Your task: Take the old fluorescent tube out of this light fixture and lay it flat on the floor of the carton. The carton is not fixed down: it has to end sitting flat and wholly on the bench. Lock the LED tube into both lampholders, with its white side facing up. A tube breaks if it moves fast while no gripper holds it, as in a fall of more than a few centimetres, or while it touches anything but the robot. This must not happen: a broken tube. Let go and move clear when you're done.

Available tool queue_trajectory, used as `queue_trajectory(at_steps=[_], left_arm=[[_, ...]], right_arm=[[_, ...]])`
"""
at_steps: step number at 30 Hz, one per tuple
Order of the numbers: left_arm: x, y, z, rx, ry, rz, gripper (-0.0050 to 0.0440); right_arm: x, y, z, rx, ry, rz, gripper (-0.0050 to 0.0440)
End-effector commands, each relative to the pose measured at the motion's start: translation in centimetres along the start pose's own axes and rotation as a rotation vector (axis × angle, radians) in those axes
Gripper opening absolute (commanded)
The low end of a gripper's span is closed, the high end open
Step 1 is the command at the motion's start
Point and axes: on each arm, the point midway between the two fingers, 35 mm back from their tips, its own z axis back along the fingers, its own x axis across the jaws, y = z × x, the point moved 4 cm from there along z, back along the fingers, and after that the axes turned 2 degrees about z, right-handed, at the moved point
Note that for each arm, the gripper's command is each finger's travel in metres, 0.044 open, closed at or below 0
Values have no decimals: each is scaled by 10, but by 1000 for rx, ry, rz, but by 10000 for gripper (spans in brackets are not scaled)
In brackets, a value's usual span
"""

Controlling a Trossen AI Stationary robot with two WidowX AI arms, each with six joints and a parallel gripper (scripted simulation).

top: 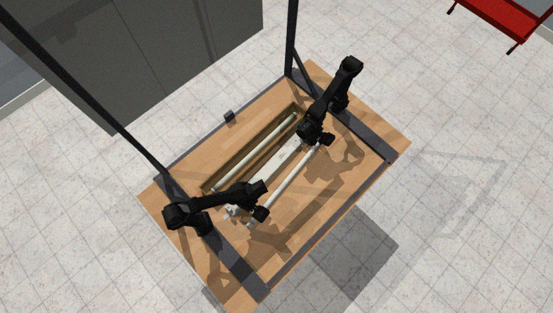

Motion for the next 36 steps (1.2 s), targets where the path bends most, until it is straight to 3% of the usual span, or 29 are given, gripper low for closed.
queue_trajectory(at_steps=[1,6,10,14,20,25,28,31,36], left_arm=[[1,-3,5,-26,-3,0,230],[1,0,-4,-7,-7,-5,221],[2,0,-22,-6,-7,-5,211],[2,0,-26,-6,-7,-5,203],[1,0,-31,-7,-7,-6,166],[1,-3,-27,-26,-4,0,166],[1,-3,-27,-26,-4,0,147],[1,-3,-26,-26,-4,0,133],[2,-3,-25,-26,-4,0,67]], right_arm=[[-10,11,-12,21,-2,-36,230],[-10,12,-30,20,-5,-38,213],[-10,12,-36,20,-4,-38,194],[-12,10,-38,16,-1,-39,180],[-13,8,-35,6,8,-43,93],[-12,10,-35,6,7,-43,16],[-13,9,-35,6,8,-43,75],[-13,9,-35,6,8,-43,75],[-13,9,-33,6,8,-43,75]])
